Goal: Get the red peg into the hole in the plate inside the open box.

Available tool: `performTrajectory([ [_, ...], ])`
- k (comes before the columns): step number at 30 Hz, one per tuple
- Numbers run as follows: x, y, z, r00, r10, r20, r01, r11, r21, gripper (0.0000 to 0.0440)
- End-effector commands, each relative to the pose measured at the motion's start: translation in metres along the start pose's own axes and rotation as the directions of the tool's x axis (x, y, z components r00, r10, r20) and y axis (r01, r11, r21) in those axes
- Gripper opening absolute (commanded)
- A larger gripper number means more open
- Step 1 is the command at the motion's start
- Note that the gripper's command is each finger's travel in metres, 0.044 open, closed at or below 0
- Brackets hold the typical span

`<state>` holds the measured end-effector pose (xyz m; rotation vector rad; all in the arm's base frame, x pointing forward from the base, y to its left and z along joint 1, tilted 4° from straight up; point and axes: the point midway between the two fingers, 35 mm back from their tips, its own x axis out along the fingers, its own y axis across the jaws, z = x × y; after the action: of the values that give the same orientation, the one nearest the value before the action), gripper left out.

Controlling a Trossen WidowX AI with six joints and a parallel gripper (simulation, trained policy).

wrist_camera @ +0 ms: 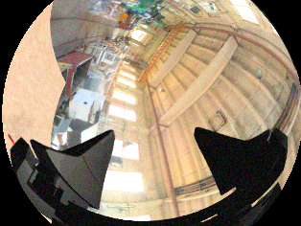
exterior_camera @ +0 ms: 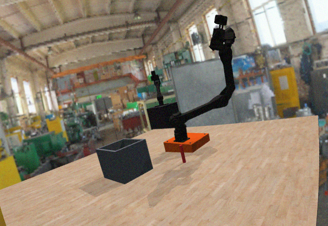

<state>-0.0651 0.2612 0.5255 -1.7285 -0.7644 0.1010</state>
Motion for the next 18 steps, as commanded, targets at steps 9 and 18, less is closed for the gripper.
performTrajectory([
  [9, 0.011, 0.011, -0.061, 0.988, 0.015, -0.151, 0.01, 0.987, 0.161, 0.044],
  [18, 0.02, 0.038, -0.131, 0.94, 0.079, -0.332, 0.055, 0.924, 0.377, 0.044],
])
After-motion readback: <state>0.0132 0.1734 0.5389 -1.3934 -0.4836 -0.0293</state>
